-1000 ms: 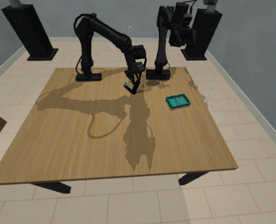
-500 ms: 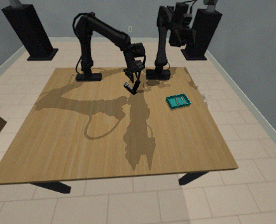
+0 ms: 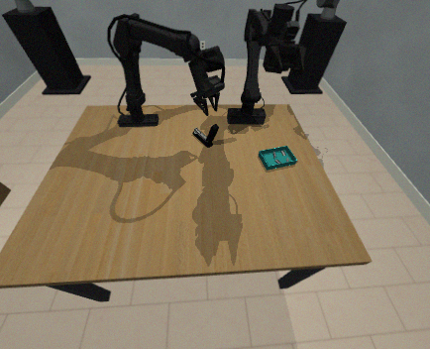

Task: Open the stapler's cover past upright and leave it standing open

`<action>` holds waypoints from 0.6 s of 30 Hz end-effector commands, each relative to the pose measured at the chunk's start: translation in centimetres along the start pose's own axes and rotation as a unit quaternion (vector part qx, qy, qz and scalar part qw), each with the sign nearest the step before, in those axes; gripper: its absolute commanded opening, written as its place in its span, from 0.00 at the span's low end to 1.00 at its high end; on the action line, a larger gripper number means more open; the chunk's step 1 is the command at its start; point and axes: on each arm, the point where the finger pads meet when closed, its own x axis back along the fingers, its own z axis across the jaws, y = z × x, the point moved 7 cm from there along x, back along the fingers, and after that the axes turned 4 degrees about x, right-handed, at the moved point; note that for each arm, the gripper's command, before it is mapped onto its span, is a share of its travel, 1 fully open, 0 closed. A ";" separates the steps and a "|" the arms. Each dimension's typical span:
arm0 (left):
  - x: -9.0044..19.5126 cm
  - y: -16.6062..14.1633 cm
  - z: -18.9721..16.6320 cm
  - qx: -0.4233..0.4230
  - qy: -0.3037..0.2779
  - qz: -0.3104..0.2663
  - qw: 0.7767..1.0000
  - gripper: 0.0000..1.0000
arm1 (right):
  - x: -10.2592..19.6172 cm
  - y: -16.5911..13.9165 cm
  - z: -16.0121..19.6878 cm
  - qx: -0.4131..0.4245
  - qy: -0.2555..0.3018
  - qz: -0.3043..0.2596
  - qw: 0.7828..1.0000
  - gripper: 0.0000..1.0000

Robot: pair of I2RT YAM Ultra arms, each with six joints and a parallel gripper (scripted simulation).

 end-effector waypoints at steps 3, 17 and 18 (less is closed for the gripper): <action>-0.1 -0.1 0.1 -0.003 -0.004 -0.004 1.000 0.57 | 0.8 -0.2 -0.3 0.000 -0.012 0.016 1.000 0.48; -0.1 -0.1 0.1 -0.003 -0.004 -0.004 1.000 0.57 | 0.0 -0.6 0.0 0.064 0.022 -0.018 0.998 1.00; -0.1 -0.1 0.1 -0.003 -0.004 -0.004 1.000 0.57 | -0.2 -1.0 -0.1 0.077 0.026 -0.021 0.996 1.00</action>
